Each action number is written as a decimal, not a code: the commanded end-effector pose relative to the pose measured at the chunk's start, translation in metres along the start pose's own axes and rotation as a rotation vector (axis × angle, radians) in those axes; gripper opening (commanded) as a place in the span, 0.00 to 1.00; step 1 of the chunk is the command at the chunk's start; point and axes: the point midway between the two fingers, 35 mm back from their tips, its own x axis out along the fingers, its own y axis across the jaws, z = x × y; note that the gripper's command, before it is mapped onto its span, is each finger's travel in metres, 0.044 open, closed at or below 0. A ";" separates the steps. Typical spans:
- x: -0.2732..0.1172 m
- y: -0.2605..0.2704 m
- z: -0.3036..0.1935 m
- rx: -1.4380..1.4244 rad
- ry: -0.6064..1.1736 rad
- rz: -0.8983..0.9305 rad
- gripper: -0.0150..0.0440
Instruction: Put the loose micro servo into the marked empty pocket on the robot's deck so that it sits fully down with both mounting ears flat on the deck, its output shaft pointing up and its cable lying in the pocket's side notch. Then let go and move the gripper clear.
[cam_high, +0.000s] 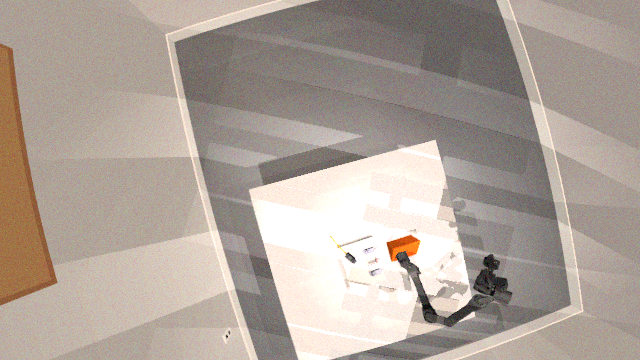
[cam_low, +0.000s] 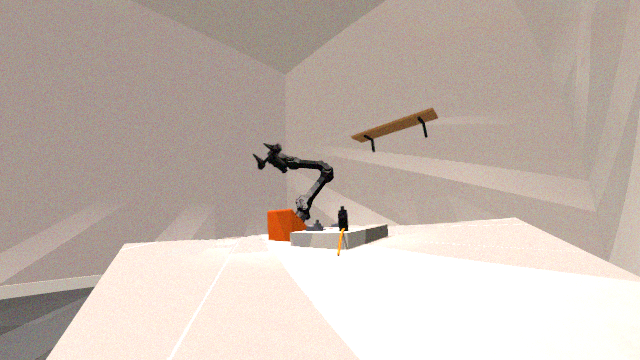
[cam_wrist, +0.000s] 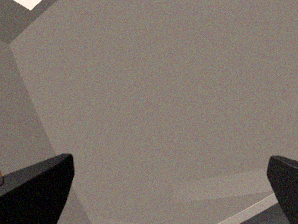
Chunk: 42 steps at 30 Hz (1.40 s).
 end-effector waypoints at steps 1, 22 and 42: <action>0.019 0.012 -0.010 -0.065 0.051 0.037 1.00; 0.072 0.054 -0.050 -0.250 0.203 0.162 1.00; 0.111 0.094 -0.095 -0.463 0.336 0.301 1.00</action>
